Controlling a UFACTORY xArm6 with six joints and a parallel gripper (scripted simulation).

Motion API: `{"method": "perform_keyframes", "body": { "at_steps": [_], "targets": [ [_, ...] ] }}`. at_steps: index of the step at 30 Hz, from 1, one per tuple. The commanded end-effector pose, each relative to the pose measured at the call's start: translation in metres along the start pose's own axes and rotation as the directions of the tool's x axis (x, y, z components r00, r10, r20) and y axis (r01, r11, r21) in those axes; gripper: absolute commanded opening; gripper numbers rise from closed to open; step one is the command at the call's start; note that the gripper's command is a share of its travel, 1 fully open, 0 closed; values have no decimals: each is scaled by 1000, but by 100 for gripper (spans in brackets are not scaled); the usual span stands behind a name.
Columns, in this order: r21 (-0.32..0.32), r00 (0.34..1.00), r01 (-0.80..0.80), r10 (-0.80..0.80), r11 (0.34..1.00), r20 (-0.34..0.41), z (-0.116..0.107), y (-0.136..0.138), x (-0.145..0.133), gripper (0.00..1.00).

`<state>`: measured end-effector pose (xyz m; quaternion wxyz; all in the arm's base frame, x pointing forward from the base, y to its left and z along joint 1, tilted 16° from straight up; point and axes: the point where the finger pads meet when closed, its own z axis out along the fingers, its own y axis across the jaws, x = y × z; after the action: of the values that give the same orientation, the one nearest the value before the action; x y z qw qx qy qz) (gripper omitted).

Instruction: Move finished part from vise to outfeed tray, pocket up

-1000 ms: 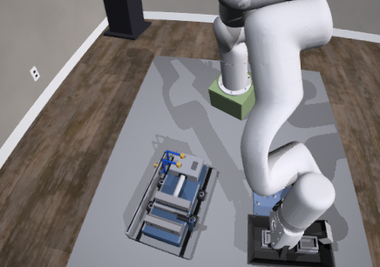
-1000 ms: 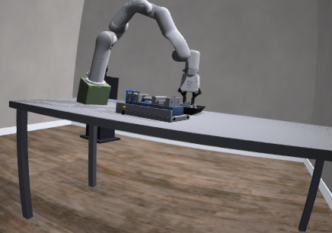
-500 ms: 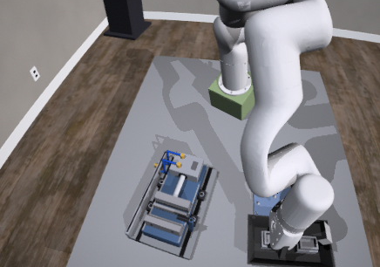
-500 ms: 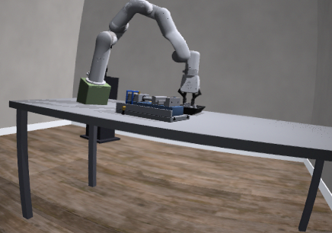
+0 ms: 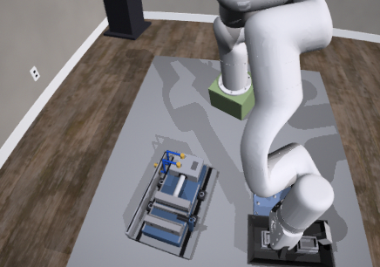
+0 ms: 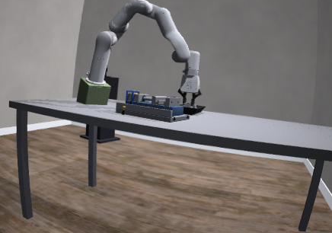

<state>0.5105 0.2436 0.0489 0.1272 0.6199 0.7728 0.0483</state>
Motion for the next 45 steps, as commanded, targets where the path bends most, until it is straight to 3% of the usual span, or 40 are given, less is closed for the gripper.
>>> {"method": "perform_keyframes", "body": {
  "at_steps": [1,45],
  "targets": [
    [-4,1000,0,0,1000,-1,-2,2,0,0],
    [-4,1000,-1,1,1000,-1,11,2,0,0]
  ]
}}
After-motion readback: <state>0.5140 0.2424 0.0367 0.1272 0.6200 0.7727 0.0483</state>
